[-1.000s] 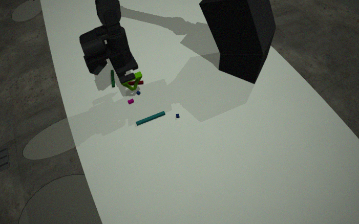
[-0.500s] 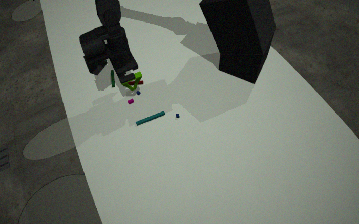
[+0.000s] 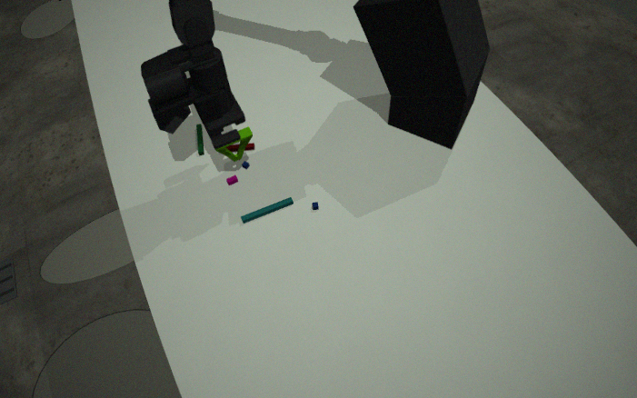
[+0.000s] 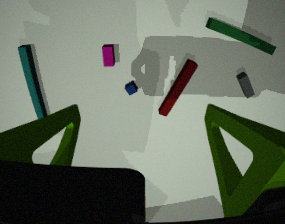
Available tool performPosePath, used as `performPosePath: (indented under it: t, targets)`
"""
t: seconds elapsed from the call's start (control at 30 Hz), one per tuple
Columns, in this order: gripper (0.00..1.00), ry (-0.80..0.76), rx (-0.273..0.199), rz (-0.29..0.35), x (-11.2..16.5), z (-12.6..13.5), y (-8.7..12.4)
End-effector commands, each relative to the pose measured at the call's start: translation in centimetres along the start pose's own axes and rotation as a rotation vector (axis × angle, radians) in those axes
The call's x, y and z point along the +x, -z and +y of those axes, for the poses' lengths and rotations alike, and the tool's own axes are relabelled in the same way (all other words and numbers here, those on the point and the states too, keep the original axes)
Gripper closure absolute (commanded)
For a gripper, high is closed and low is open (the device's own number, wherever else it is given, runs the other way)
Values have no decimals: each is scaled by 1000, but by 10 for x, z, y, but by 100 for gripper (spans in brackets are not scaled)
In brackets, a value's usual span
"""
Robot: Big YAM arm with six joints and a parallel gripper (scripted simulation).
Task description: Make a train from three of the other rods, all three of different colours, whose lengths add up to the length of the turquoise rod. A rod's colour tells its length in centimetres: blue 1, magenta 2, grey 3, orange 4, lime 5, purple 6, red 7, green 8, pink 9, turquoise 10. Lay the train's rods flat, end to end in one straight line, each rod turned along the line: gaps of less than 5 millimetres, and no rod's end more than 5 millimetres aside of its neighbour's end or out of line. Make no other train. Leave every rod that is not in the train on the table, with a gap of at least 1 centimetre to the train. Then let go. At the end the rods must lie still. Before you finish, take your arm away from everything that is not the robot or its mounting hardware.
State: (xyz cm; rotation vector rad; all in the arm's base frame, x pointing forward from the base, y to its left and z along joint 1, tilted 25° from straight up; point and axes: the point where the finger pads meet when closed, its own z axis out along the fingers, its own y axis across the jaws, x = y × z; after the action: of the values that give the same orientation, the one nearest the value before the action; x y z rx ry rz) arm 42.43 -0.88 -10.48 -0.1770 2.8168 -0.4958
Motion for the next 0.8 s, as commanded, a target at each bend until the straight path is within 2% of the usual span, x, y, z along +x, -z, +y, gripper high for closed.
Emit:
performPosePath:
  t: [0.0, 0.43, 0.6, 0.77]
  targets:
    - [0, 2, -3, 25, 8, -1, -3]
    - [0, 36, -2, 18, 5, -6, -1]
    - [0, 108, 0, -5, -4, -13, 6]
    - [0, 305, 1, -8, -7, -23, 6]
